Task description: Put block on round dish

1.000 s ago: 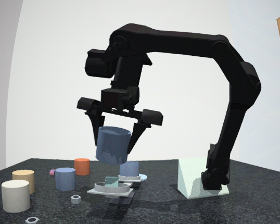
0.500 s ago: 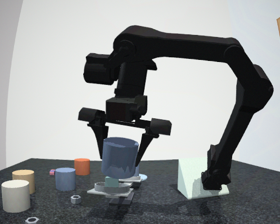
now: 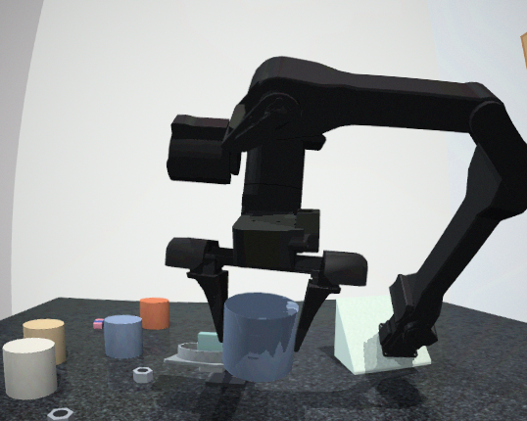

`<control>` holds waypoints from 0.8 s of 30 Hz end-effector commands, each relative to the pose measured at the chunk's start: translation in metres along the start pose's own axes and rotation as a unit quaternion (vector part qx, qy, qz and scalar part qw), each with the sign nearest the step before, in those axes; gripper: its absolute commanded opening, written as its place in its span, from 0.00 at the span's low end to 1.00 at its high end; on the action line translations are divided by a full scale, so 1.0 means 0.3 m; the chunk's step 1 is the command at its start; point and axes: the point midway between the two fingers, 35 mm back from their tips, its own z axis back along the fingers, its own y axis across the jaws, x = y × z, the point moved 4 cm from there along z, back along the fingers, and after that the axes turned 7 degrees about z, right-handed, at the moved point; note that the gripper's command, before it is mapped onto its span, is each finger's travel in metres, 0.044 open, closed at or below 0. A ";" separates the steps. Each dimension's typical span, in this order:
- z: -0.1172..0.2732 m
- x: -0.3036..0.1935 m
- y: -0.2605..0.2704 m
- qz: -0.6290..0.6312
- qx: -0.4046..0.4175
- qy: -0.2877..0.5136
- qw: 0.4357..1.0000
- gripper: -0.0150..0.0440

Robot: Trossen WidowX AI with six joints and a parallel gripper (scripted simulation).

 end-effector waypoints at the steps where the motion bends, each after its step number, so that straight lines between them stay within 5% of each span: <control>1: -0.018 0.028 0.035 0.003 0.005 -0.003 1.000 0.25; 24: -0.135 0.111 0.181 0.022 0.041 -0.008 0.999 0.25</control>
